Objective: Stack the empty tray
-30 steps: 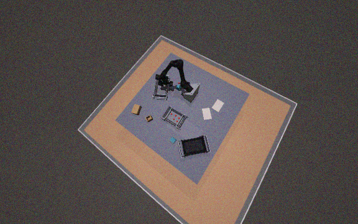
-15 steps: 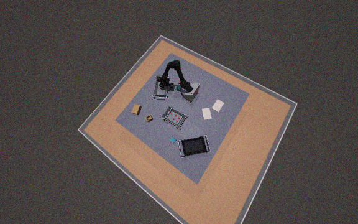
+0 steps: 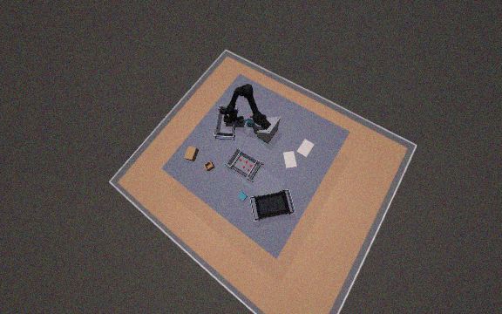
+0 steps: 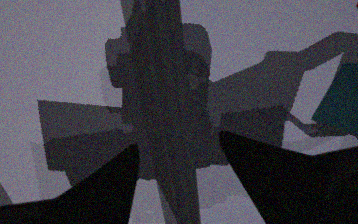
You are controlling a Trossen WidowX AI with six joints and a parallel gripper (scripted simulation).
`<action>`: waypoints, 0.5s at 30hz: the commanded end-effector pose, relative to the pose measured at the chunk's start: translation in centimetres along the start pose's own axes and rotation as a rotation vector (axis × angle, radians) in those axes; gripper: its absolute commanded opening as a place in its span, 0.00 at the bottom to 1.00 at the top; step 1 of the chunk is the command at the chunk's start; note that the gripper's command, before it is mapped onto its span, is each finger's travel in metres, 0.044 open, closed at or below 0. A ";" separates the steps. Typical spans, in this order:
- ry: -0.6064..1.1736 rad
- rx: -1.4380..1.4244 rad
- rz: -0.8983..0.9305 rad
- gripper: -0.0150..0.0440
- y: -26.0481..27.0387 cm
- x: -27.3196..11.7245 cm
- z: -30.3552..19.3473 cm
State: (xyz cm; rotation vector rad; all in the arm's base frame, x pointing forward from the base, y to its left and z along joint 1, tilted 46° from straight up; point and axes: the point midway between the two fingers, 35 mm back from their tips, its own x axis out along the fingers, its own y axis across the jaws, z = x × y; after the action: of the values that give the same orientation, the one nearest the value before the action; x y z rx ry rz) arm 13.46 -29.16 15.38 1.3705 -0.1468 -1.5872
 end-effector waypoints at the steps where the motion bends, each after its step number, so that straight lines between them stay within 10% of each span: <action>1: 0.005 -0.005 -0.002 0.68 -0.1 0.1 -0.1; 15: 0.005 -0.005 -0.002 0.51 -0.1 0.1 -0.1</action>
State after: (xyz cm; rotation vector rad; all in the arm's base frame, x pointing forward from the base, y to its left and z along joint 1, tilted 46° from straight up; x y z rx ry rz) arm 13.53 -29.20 15.44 1.3709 -0.1500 -1.5826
